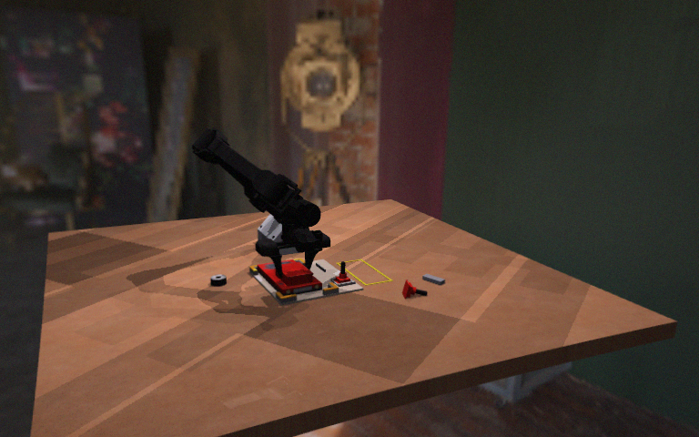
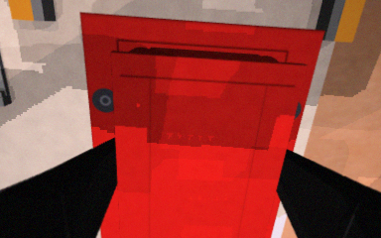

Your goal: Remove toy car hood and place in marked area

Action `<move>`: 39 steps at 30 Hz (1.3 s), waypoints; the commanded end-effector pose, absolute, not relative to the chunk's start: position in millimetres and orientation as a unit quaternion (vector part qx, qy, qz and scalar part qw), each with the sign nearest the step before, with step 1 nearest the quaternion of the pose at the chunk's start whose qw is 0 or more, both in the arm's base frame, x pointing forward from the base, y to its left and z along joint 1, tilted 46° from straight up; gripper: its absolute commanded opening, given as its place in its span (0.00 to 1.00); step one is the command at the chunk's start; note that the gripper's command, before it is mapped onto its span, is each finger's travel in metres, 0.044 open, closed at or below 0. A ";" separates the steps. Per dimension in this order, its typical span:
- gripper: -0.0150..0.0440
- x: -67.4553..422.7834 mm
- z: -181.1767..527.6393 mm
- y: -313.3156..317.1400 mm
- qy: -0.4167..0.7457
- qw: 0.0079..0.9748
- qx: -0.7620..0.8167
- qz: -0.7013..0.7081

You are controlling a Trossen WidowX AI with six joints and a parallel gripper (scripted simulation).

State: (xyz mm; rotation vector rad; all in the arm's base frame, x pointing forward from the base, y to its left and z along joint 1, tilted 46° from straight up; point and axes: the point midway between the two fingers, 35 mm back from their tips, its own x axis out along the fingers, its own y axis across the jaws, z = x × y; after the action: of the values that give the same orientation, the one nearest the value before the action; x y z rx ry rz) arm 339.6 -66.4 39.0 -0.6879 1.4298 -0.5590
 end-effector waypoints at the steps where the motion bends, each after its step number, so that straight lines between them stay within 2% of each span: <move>1: 0.68 339.6 39.5 -66.6 0.633 0.667 -0.305 -0.249; 10: 0.28 339.5 42.5 -63.1 0.633 0.667 -0.305 -0.248; 11: 0.25 339.5 42.9 -62.6 0.633 0.667 -0.305 -0.248; 39: 0.25 338.3 55.2 -49.2 0.634 0.667 -0.304 -0.247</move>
State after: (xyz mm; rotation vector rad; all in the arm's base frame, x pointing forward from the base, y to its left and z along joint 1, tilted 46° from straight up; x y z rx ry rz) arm 336.1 -51.5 52.2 -0.6983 1.4384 -0.5558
